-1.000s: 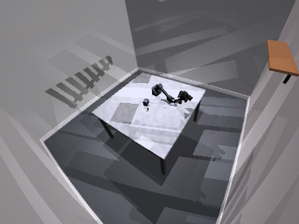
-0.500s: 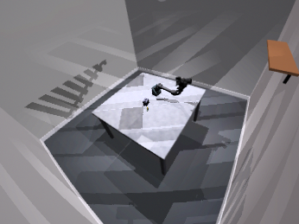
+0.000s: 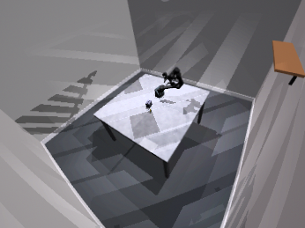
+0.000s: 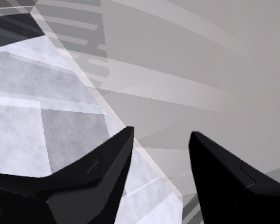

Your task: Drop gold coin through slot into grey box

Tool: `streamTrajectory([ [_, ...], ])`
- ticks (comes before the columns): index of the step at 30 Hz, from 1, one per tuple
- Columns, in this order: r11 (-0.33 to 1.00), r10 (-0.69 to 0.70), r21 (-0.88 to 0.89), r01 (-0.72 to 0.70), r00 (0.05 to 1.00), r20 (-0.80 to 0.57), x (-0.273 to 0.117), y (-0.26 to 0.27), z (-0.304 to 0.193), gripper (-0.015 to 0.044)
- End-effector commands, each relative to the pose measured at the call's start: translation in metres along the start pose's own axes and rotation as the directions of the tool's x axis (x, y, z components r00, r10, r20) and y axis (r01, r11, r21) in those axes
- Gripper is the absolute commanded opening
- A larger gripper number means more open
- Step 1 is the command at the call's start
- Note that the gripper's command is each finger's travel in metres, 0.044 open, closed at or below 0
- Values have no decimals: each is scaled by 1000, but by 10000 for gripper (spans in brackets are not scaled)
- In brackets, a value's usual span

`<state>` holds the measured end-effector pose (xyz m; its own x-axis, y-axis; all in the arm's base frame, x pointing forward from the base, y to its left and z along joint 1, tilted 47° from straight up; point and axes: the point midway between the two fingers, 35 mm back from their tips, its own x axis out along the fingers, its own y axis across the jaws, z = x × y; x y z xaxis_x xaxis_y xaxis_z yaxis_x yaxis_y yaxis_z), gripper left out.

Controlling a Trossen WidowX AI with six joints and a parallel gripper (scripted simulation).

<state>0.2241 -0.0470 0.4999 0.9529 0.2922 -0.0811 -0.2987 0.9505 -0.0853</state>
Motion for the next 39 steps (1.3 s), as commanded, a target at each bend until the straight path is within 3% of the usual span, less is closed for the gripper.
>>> streamTrajectory([
  [1,994,59,99,-50,994,-97,34,-23,-40,161],
  [9,965,195,225,-137,945,-261,87,-34,-108,161],
  [13,928,327,297,-225,874,-360,122,-23,-155,161],
  [19,836,539,413,-360,677,-501,165,18,-234,161],
  [28,634,755,589,-501,240,-610,183,106,-340,161],
  [39,629,759,592,-503,230,-610,190,131,-367,161],
])
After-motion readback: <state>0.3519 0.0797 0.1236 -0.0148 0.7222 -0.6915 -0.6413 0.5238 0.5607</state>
